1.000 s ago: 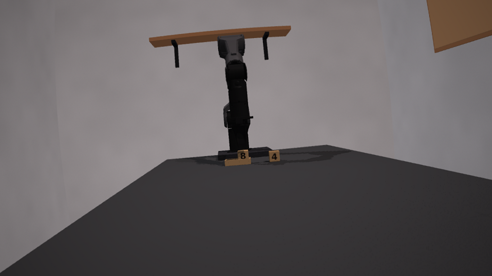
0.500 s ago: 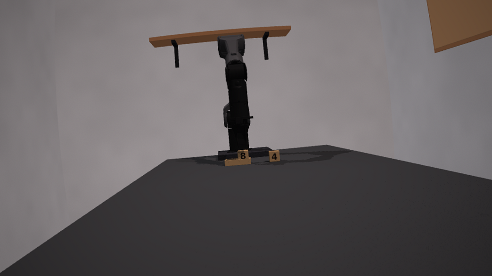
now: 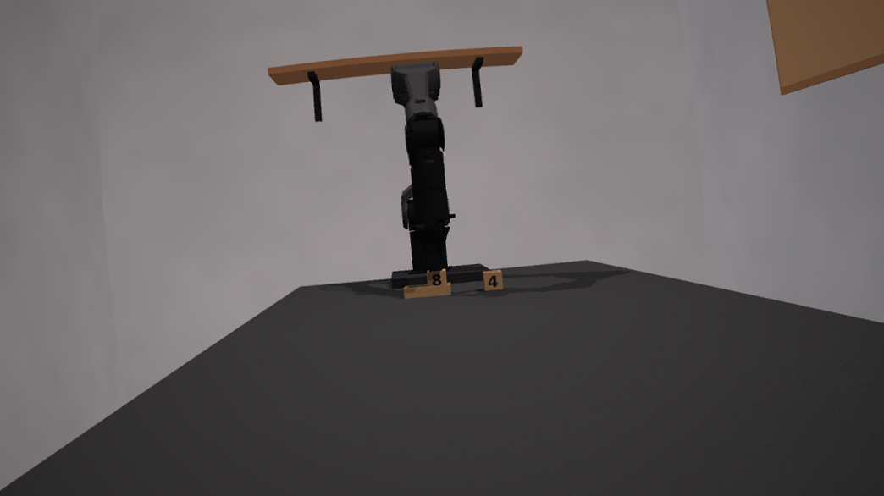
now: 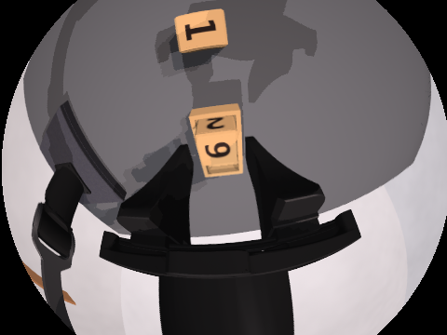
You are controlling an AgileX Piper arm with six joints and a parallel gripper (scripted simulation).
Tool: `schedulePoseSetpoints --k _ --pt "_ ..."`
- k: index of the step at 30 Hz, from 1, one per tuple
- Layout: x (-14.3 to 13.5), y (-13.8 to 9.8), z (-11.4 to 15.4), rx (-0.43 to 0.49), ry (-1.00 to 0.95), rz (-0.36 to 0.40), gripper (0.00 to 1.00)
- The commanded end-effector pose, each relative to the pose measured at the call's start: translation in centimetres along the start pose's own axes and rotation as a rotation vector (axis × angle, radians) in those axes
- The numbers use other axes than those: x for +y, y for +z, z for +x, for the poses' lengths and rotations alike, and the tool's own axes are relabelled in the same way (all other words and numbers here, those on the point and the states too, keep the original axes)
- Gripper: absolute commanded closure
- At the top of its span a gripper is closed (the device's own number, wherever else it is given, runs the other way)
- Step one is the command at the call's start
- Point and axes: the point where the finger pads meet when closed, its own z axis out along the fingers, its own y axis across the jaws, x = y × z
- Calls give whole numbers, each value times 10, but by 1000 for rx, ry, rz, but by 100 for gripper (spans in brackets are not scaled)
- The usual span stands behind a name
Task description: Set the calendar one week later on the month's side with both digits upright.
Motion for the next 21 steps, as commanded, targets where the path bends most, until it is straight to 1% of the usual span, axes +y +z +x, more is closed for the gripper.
schedulePoseSetpoints --k 1,11,21 --pt "0 4 0 0 0 -2 38" --pt "0 20 0 0 0 -2 38" --pt "0 22 0 0 0 0 38"
